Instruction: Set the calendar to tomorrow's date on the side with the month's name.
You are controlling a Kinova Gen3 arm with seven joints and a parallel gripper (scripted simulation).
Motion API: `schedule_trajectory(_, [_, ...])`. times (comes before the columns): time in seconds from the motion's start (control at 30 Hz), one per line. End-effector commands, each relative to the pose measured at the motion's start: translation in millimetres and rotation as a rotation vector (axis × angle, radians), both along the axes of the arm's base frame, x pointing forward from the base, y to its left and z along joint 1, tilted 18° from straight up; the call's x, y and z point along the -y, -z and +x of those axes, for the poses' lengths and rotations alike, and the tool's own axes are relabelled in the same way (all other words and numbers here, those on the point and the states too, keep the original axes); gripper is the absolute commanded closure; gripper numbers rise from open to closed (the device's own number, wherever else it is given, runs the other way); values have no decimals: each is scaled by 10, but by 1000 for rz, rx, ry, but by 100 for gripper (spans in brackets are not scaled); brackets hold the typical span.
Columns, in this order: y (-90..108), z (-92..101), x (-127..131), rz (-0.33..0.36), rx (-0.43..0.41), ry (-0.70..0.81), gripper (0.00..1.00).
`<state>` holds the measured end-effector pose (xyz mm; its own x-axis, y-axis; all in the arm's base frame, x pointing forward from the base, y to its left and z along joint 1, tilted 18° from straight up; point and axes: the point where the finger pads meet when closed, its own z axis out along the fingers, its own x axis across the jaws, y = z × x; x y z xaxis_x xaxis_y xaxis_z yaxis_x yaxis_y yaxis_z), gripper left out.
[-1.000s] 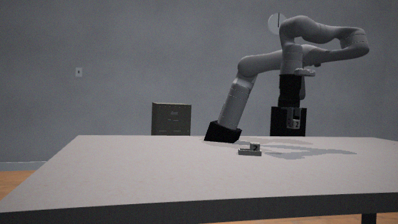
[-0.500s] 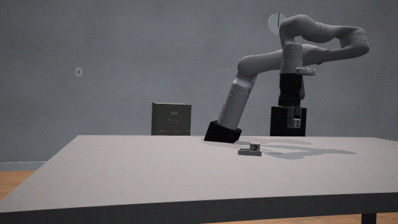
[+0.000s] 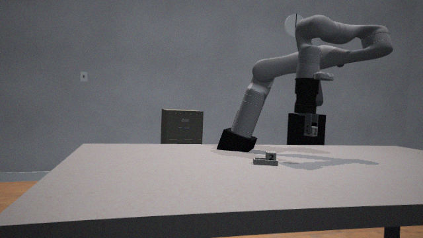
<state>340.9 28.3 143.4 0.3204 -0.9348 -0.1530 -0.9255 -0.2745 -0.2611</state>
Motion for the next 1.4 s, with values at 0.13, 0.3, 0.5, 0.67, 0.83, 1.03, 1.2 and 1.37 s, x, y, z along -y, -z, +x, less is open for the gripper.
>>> schedule_trajectory(0.13, [1, 22, 107, -31, 41, -158, 40])
schedule_trajectory(0.3, [17, 29, 191, -65, 79, -319, 40])
schedule_trajectory(0.5, [29, 31, 256, -92, 110, -445, 40])
schedule_trajectory(0.67, [43, 32, 327, -122, 144, -578, 40])
schedule_trajectory(0.83, [52, 31, 376, -143, 168, -668, 40])
schedule_trajectory(1.03, [56, 31, 396, -151, 178, -705, 40])
schedule_trajectory(1.2, [57, 31, 403, -154, 181, -718, 40])
schedule_trajectory(1.37, [57, 31, 403, -154, 181, -718, 40])
